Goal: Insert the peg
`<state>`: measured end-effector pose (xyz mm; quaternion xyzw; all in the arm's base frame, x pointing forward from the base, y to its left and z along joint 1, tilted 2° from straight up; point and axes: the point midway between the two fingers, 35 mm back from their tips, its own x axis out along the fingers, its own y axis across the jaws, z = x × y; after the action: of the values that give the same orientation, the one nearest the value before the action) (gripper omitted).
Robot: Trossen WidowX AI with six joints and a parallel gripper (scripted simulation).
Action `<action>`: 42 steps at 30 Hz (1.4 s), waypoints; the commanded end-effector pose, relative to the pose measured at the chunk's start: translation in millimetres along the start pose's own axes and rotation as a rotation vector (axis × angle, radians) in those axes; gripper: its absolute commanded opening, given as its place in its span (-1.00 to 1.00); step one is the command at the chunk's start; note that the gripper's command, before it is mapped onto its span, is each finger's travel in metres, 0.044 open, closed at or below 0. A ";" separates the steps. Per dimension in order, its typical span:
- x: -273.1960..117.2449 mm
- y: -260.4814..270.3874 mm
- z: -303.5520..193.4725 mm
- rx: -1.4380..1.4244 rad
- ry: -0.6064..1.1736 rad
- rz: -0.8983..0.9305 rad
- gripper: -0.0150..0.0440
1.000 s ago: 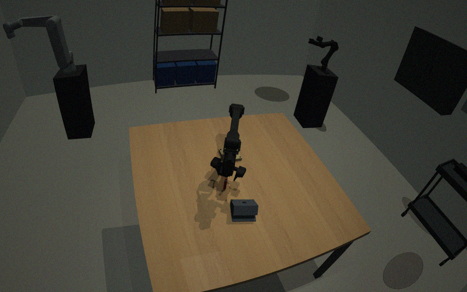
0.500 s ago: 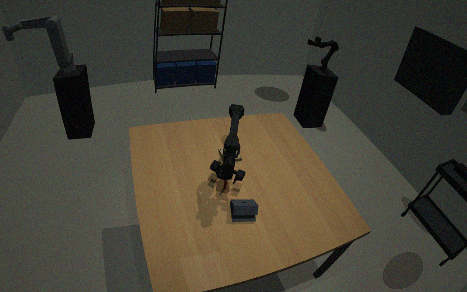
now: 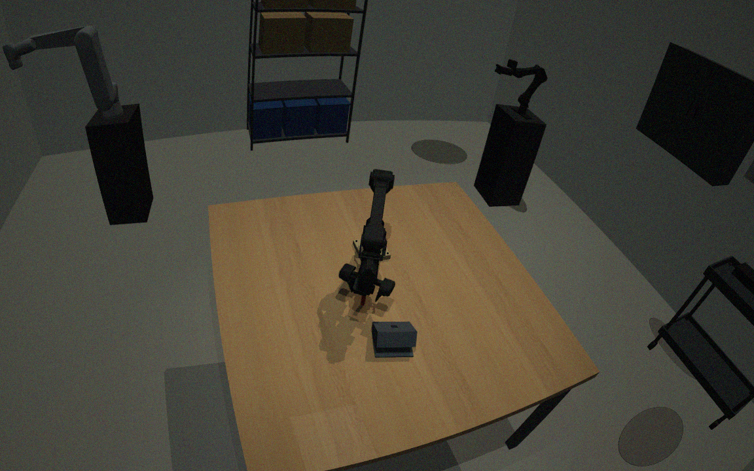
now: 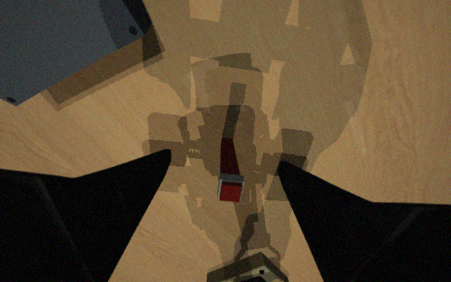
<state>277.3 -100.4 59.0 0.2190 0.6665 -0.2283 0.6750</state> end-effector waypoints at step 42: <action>-28.6 0.8 1.7 0.001 0.008 -0.004 -0.49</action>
<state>276.6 -99.6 74.4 0.2185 0.6732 -0.2276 0.6687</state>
